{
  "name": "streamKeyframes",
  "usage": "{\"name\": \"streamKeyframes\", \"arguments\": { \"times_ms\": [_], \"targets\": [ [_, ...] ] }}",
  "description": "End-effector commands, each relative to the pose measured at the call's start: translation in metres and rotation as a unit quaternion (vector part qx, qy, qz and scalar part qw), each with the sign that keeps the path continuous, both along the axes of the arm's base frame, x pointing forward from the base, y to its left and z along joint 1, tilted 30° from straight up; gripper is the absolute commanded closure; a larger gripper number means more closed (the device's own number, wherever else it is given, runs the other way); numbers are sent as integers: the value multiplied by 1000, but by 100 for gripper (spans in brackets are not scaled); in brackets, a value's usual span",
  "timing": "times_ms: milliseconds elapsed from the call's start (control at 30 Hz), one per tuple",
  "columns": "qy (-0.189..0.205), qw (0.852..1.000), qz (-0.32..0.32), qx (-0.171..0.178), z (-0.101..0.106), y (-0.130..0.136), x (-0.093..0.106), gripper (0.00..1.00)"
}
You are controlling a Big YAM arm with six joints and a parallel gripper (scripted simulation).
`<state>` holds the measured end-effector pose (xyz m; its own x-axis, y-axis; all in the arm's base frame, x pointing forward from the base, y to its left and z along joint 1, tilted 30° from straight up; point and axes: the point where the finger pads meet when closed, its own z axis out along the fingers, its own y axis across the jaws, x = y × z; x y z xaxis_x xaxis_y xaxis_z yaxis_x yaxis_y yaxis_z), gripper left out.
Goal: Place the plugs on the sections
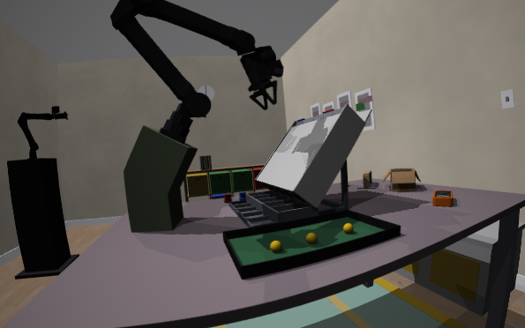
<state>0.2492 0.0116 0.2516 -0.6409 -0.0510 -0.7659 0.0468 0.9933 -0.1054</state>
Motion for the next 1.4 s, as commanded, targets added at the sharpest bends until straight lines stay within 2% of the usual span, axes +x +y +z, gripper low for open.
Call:
{"name": "streamKeyframes", "arguments": {
  "times_ms": [0,200,267,300,333,367,400,700,833,867,1000,1167,1233,1367],
  "targets": [
    [-81,997,17,2,66,9,19,0],
    [-152,988,19,1,110,9,27,0],
    [-152,988,19,1,110,9,27,0],
    [-131,991,24,-7,80,11,30,0],
    [-147,989,26,-6,93,12,31,0],
    [-175,984,27,-1,121,13,31,0],
    [-190,981,27,0,134,13,31,0],
    [-248,968,28,-4,171,12,39,0],
    [-253,967,28,-5,173,12,40,0],
    [-243,970,29,-9,157,13,43,0],
    [-270,963,27,-6,184,12,41,0],
    [-274,961,27,-6,188,11,42,0],
    [-268,963,28,-8,179,12,44,0],
    [-269,963,27,-6,180,12,44,0]
  ]
}}
